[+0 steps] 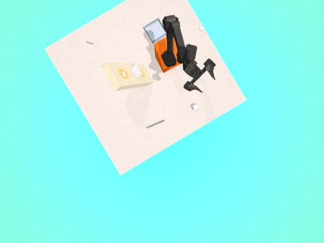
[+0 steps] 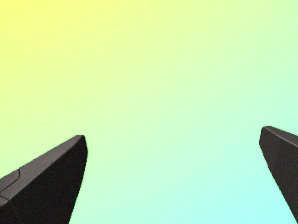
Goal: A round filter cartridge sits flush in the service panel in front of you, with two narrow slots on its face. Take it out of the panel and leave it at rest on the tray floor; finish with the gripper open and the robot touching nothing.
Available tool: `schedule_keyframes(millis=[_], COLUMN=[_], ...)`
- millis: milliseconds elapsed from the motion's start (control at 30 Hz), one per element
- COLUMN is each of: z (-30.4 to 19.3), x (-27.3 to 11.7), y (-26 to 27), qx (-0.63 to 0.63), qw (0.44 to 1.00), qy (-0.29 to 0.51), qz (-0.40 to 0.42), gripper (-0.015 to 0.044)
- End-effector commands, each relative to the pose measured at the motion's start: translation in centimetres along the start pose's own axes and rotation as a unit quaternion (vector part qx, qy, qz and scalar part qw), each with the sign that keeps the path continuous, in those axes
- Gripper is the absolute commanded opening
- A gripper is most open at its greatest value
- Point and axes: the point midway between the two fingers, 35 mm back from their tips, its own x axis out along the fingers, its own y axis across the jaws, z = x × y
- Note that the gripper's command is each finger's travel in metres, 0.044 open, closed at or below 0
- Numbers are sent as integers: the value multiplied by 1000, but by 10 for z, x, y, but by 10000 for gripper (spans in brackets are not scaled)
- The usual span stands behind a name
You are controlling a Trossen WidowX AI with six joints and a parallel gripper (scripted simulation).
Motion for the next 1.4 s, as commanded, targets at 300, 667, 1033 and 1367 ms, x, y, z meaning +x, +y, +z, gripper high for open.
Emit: schedule_keyframes(millis=[300, 667, 1033, 1367], z=[-83, -79, 6, 78], x=[3, -70, -212, -351], y=[-114, -264, -345, -320], qx=[-31, 13, 123, 306], qw=[974, 883, 728, 547], qy=[129, 132, -29, -335], qz=[-185, -451, -674, -703], gripper=[138, 107, 107, 107])
